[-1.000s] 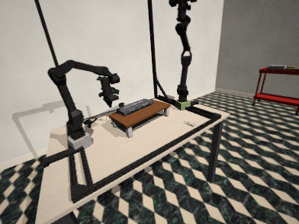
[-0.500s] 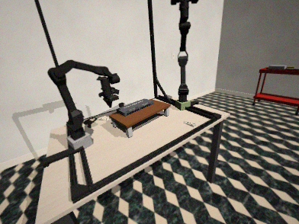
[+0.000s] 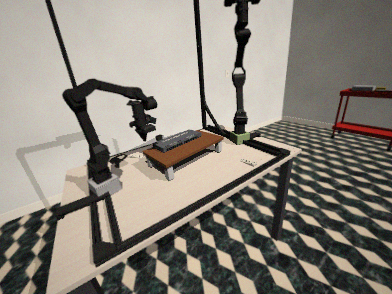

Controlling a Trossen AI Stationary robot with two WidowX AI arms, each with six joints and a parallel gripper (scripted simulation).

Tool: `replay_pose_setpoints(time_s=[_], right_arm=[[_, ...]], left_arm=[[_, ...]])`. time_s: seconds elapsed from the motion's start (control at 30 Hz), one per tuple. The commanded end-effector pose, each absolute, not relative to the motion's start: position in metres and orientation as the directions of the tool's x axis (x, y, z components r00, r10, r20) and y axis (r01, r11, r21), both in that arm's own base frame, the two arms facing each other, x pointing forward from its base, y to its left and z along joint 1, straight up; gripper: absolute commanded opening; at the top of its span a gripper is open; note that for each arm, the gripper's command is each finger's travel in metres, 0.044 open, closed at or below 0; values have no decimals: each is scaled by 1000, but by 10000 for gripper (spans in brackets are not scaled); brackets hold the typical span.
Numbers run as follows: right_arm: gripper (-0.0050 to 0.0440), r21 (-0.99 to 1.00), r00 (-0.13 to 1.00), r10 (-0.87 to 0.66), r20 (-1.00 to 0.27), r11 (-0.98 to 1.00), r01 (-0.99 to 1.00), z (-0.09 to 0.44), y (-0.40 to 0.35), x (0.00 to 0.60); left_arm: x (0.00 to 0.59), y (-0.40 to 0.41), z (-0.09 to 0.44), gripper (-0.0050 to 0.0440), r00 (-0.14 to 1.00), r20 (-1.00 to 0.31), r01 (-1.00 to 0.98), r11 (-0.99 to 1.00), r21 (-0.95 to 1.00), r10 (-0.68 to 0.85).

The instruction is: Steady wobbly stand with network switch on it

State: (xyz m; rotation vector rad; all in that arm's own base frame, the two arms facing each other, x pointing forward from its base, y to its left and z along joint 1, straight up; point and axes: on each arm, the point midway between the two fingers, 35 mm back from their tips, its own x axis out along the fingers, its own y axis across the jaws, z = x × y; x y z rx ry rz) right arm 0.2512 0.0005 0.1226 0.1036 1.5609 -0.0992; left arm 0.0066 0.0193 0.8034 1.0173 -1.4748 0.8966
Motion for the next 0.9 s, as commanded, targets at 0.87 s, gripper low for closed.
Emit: replay_pose_setpoints(time_s=[0.87], right_arm=[[0,3,8,2,-1000,992,129,123,1,251]], left_arm=[[137,354,638,237,289,585,-867,467,-176,757]])
